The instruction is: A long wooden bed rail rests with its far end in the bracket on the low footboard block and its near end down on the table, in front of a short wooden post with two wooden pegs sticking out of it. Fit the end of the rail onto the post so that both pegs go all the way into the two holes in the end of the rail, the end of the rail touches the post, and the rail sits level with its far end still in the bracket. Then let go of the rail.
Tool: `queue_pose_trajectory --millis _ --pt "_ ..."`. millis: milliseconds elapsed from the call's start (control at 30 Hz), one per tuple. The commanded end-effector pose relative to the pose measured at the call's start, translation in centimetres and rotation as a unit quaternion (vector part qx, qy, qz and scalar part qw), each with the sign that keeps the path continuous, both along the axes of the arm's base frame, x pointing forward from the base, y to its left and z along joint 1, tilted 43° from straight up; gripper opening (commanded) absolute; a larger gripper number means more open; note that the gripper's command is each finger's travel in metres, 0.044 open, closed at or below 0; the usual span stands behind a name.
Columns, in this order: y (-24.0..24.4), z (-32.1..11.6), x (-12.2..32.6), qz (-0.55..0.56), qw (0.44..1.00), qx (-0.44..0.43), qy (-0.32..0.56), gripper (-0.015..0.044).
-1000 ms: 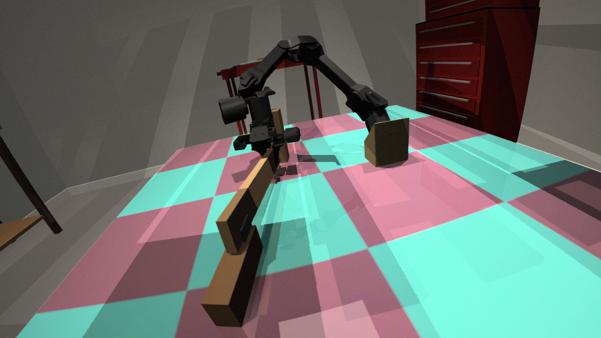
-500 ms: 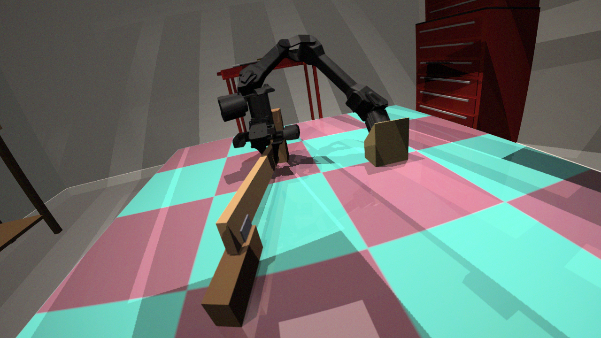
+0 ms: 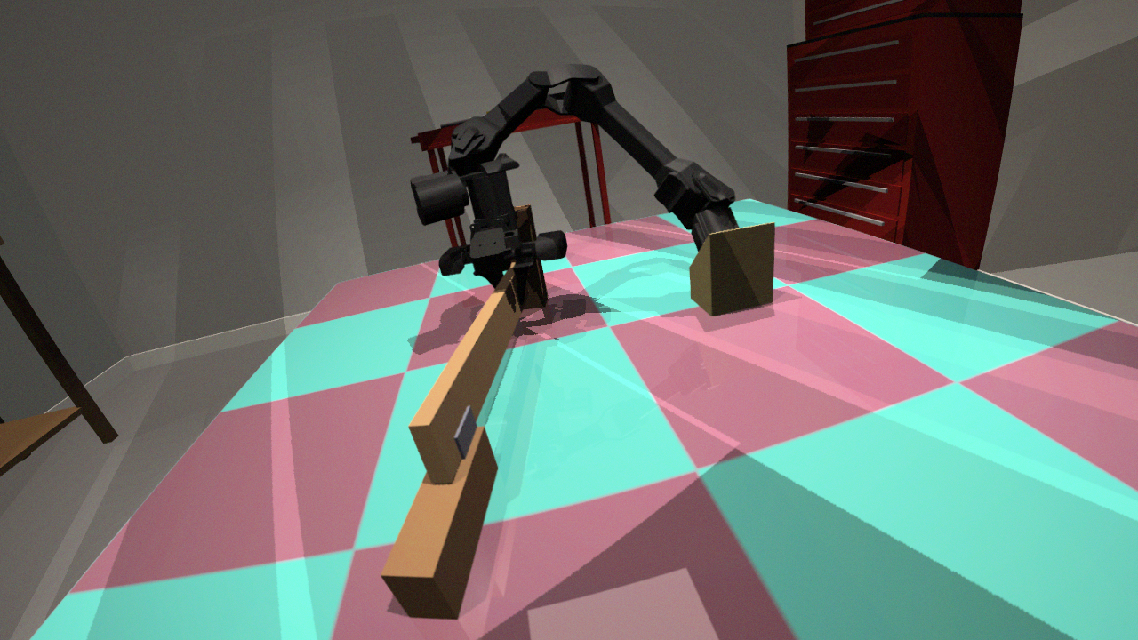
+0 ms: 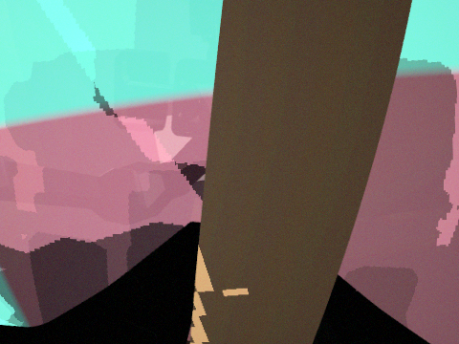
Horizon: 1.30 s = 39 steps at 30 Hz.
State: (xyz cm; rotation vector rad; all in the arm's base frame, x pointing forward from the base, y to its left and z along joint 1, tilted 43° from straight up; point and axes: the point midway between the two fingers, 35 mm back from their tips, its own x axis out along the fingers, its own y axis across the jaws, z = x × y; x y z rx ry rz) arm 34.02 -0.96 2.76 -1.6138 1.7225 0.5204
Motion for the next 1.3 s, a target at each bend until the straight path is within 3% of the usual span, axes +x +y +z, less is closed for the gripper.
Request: queue_pose_trajectory --millis 0,1267 --pt "0.47 0.20 0.09 0.001 1.000 0.005 -0.002 0.0000" --pt "1.11 0.86 0.03 0.001 1.000 0.006 -0.002 0.0000"
